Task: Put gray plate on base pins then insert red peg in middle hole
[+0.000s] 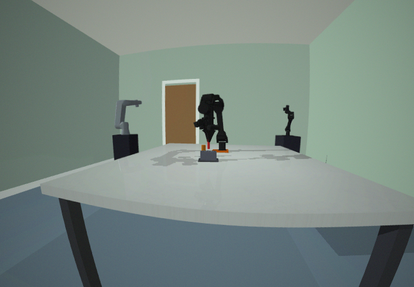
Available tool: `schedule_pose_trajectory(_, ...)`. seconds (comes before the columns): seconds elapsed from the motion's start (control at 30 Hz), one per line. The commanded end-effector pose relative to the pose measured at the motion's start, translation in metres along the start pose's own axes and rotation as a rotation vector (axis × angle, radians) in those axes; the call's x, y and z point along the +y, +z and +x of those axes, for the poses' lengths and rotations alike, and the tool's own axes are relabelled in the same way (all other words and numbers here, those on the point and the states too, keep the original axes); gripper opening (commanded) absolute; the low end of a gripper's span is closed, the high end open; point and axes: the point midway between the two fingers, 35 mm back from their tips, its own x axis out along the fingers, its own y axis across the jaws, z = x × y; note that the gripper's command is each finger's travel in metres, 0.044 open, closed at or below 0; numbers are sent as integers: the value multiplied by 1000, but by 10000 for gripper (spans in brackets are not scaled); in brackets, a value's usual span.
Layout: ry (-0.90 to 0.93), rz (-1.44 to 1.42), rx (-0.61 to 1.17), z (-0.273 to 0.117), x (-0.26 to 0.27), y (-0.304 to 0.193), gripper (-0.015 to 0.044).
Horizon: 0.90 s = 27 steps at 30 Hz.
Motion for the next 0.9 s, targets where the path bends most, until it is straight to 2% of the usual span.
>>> schedule_pose_trajectory(0.0,0,0,0,1,0,0,0)
schedule_pose_trajectory(0.4,-4,-4,-1,18,-2,0,0)
schedule_pose_trajectory(0.87,0,0,0,15,-1,0,0)
